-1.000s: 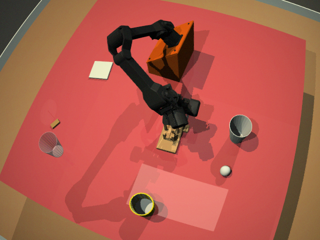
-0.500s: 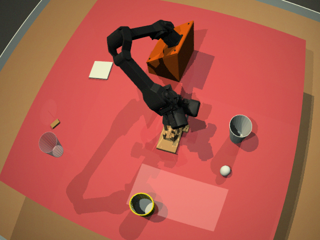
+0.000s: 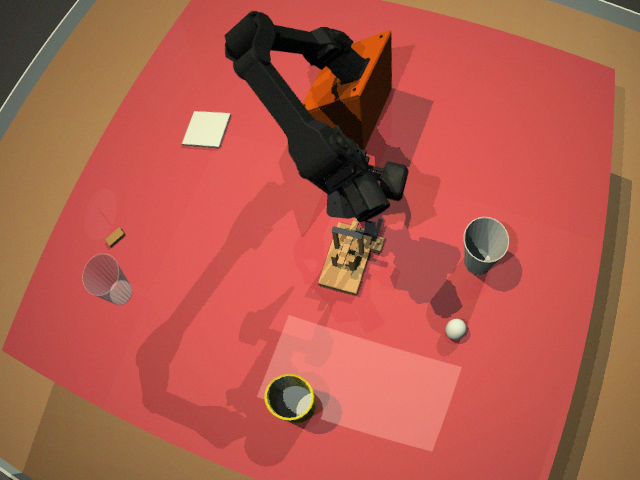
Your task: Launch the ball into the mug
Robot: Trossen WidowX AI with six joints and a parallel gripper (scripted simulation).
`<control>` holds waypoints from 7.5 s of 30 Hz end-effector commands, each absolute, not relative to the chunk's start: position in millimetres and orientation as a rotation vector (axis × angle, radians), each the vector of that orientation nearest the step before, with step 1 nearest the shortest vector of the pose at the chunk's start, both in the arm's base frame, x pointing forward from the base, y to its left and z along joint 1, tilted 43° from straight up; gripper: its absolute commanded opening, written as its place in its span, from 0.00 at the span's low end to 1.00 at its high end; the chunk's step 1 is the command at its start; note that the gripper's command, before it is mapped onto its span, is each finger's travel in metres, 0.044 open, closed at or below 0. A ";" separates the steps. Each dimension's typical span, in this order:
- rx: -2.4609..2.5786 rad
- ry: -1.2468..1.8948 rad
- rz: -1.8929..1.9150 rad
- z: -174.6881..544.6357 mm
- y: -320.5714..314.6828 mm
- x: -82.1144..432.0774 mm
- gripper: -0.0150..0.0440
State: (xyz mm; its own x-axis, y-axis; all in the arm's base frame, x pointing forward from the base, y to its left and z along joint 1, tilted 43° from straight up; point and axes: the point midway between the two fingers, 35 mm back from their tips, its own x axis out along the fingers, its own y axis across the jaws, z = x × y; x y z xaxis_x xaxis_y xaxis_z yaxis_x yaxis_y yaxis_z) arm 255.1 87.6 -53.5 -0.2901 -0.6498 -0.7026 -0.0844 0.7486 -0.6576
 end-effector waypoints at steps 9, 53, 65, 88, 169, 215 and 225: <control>-0.568 1.579 -0.413 -66.6 110.5 343.9 1.00; -0.643 0.894 -0.253 28.1 163.2 550.5 1.00; -0.643 0.894 -0.253 28.1 163.2 550.5 0.47; -0.780 1.014 -0.195 -8.2 169.9 521.3 0.25; -2.137 1.985 0.391 -147.7 84.3 244.5 0.25; -2.141 1.991 0.379 -209.4 23.3 243.9 0.25; -2.132 1.978 0.395 -192.5 79.0 248.8 0.25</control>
State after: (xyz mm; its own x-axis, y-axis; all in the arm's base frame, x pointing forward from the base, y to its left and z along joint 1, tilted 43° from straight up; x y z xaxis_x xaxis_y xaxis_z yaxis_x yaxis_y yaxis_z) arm 243.6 36.5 -203.4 0.0406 -0.9493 -0.3117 -0.9967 -0.0603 0.0536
